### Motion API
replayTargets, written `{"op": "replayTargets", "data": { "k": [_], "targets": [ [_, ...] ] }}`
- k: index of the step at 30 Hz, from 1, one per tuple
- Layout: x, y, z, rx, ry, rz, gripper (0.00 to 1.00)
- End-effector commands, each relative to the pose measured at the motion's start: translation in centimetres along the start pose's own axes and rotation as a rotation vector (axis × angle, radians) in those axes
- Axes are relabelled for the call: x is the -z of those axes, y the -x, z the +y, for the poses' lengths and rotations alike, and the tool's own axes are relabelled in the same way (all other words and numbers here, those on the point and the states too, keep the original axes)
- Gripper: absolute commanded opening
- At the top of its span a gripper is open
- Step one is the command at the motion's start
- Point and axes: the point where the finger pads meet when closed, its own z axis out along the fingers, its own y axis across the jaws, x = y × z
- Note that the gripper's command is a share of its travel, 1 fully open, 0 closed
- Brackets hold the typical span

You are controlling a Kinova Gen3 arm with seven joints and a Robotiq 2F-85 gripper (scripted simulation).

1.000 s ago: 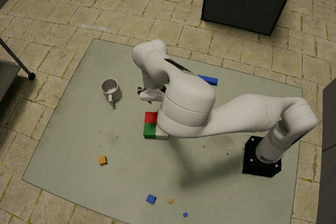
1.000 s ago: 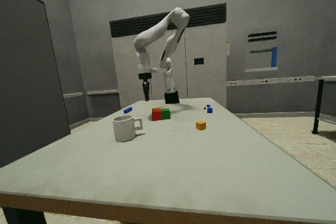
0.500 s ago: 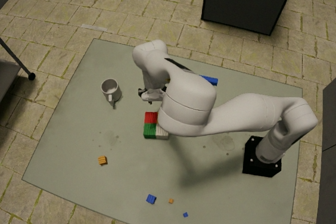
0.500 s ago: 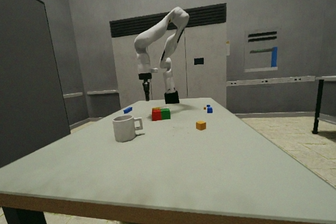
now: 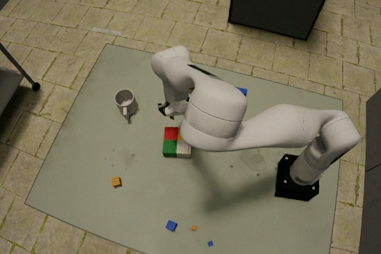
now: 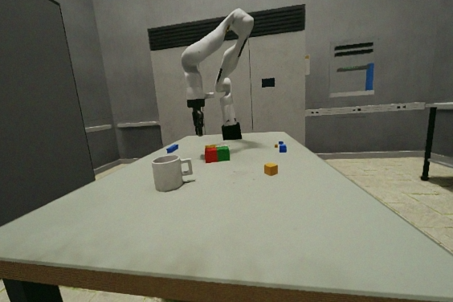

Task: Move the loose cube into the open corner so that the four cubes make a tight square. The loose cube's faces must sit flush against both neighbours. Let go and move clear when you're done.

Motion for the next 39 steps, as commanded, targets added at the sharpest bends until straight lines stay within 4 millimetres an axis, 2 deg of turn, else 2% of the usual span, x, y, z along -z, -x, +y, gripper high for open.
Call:
{"op": "replayTargets", "data": {
  "k": [1,8,23,25,39],
  "targets": [
    [0.1,0.0,-0.1,0.043,0.003,0.002,0.55],
    [0.0,-0.2,-0.4,0.133,0.0,0.004,0.55],
    [-0.3,-0.7,-1.3,0.486,-0.01,0.015,0.55],
    [-0.3,-0.7,-1.3,0.486,-0.01,0.015,0.55],
    [-0.6,-1.5,-2.4,0.916,-0.016,0.031,0.55]
  ]
}}
